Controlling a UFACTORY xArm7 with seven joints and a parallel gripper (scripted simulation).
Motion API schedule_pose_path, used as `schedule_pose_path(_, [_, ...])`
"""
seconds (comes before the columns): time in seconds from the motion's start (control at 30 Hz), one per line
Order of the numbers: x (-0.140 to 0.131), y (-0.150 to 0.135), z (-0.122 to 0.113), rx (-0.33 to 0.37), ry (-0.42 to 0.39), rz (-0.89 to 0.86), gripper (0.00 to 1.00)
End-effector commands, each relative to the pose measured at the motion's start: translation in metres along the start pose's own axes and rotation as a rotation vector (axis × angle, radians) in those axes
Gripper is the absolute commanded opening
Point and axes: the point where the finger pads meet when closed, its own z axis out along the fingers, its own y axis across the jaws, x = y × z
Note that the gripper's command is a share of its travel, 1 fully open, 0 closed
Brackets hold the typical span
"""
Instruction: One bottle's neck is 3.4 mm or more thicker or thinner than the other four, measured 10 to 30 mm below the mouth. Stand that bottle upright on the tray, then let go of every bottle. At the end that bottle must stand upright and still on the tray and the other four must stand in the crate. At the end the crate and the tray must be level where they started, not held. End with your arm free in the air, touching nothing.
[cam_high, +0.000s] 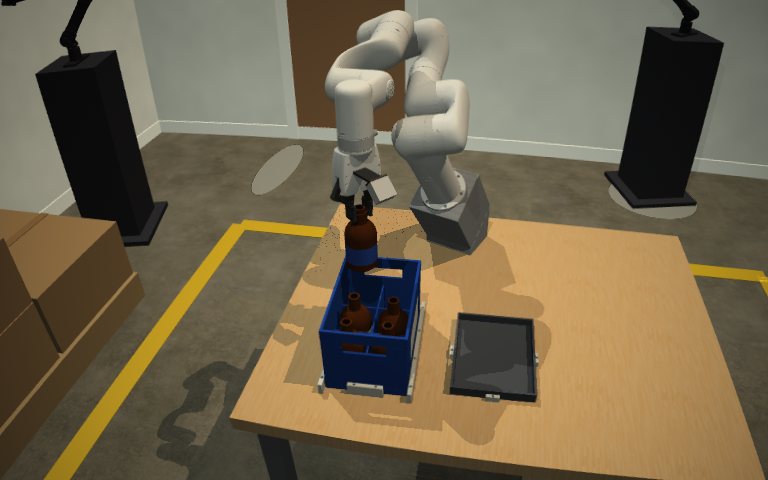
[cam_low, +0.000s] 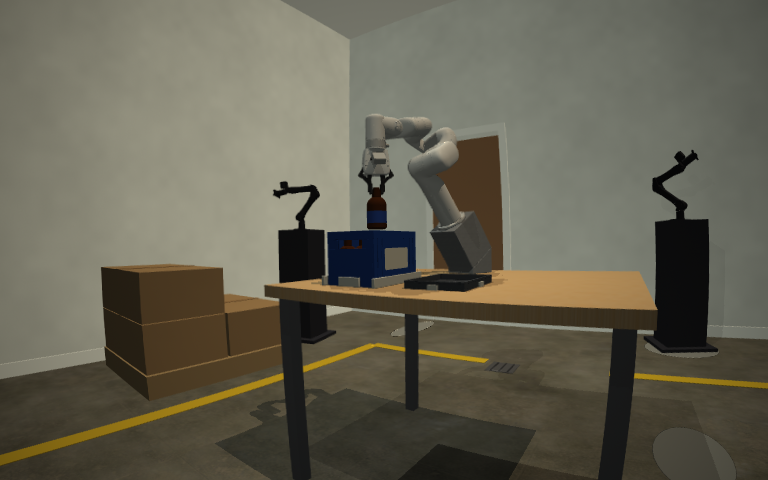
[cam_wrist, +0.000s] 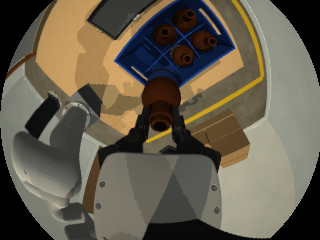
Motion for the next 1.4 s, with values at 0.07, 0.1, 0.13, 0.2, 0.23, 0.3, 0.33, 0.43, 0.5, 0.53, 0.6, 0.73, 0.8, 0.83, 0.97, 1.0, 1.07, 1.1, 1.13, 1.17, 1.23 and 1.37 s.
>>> schedule_pose_path(0.07, [0.002,0.0,-0.001,-0.003,0.001,0.001,0.0])
schedule_pose_path(0.1, [0.002,0.0,-0.001,-0.003,0.001,0.001,0.0])
schedule_pose_path(0.13, [0.002,0.0,-0.001,-0.003,0.001,0.001,0.0])
schedule_pose_path(0.2, [0.002,0.0,-0.001,-0.003,0.001,0.001,0.0])
schedule_pose_path(0.23, [0.003,-0.001,-0.001,-0.003,0.001,0.001,0.0])
schedule_pose_path(0.3, [0.004,-0.001,-0.001,-0.003,0.001,0.001,0.0])
schedule_pose_path(0.33, [0.004,-0.001,-0.001,-0.003,0.001,0.001,0.0])
schedule_pose_path(0.43, [0.006,-0.002,-0.001,-0.003,0.001,0.001,0.0])
schedule_pose_path(0.5, [0.007,-0.003,-0.001,-0.003,0.001,0.001,0.0])
schedule_pose_path(0.53, [0.007,-0.003,-0.001,-0.003,0.001,0.001,0.0])
schedule_pose_path(0.6, [0.009,-0.004,-0.001,-0.003,0.001,0.001,0.0])
schedule_pose_path(0.73, [0.011,-0.005,-0.001,-0.003,0.001,0.001,0.0])
schedule_pose_path(0.8, [0.011,-0.006,-0.001,-0.003,0.001,0.001,0.0])
schedule_pose_path(0.83, [0.012,-0.006,-0.001,-0.003,0.001,0.001,0.0])
schedule_pose_path(0.97, [0.015,-0.008,-0.001,-0.003,0.001,0.001,0.0])
schedule_pose_path(1.0, [0.016,-0.009,-0.001,-0.003,0.001,0.001,0.0])
schedule_pose_path(1.07, [0.018,-0.01,-0.001,-0.003,0.001,0.001,0.0])
schedule_pose_path(1.1, [0.019,-0.01,-0.001,-0.003,0.001,0.001,0.0])
schedule_pose_path(1.13, [0.02,-0.011,-0.001,-0.003,0.001,0.001,0.0])
schedule_pose_path(1.17, [0.021,-0.011,-0.001,-0.003,0.001,0.001,0.0])
schedule_pose_path(1.23, [0.023,-0.013,-0.001,-0.003,0.001,0.001,0.0])
schedule_pose_path(1.37, [0.025,-0.014,-0.001,-0.003,0.001,0.001,0.0])
